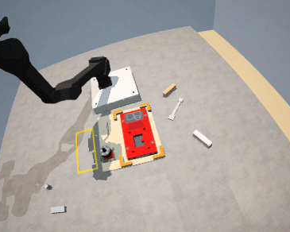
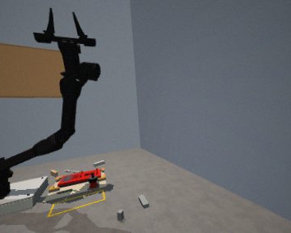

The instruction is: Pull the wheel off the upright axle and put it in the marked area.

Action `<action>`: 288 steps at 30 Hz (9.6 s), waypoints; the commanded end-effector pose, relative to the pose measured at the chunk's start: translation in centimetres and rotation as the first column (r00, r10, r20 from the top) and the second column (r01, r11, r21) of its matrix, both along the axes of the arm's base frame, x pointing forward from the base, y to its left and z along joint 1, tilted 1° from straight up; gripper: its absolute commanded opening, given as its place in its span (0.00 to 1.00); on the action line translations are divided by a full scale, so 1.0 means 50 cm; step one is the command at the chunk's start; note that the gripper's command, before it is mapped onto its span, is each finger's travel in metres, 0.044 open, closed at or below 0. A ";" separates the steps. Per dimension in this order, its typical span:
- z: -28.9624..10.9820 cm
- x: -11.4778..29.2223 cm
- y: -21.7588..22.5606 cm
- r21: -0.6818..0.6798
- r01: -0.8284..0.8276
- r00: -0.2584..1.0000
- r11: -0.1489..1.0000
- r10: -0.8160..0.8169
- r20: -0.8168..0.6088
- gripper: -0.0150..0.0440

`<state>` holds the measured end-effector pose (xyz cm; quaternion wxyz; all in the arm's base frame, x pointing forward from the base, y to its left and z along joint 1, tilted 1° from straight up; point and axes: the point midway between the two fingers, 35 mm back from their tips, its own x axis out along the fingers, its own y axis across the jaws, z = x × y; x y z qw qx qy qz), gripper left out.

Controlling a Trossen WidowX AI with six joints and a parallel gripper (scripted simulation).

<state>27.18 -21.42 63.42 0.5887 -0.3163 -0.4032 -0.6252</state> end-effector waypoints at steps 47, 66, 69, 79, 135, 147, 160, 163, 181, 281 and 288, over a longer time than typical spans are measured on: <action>0.056 -0.668 0.551 -0.364 0.895 0.447 0.259 -0.507 0.737 0.76; -0.092 -0.564 0.868 -0.280 0.906 0.178 -0.318 -0.314 0.933 0.76; -0.121 -0.529 0.902 -0.257 0.881 0.155 -0.398 -0.270 0.950 0.76; -0.230 -0.385 0.990 -0.158 0.755 0.128 -0.637 -0.094 0.987 0.76; -0.923 0.218 0.515 0.441 -0.016 0.898 -0.897 0.181 0.401 0.76; -1.041 0.174 0.343 0.495 -0.031 0.989 -0.868 0.044 0.140 0.76; -1.057 0.173 0.325 0.496 -0.031 0.989 -0.868 0.045 0.140 0.76; -1.086 0.176 0.324 0.496 -0.031 0.989 -0.868 0.045 0.140 0.76; -1.183 0.171 0.324 0.493 -0.033 0.990 -0.870 0.040 0.136 0.58; -1.125 0.170 0.324 0.495 -0.031 0.989 -0.868 0.044 0.139 0.25; -1.120 0.170 0.325 0.495 -0.031 0.989 -0.868 0.044 0.139 0.25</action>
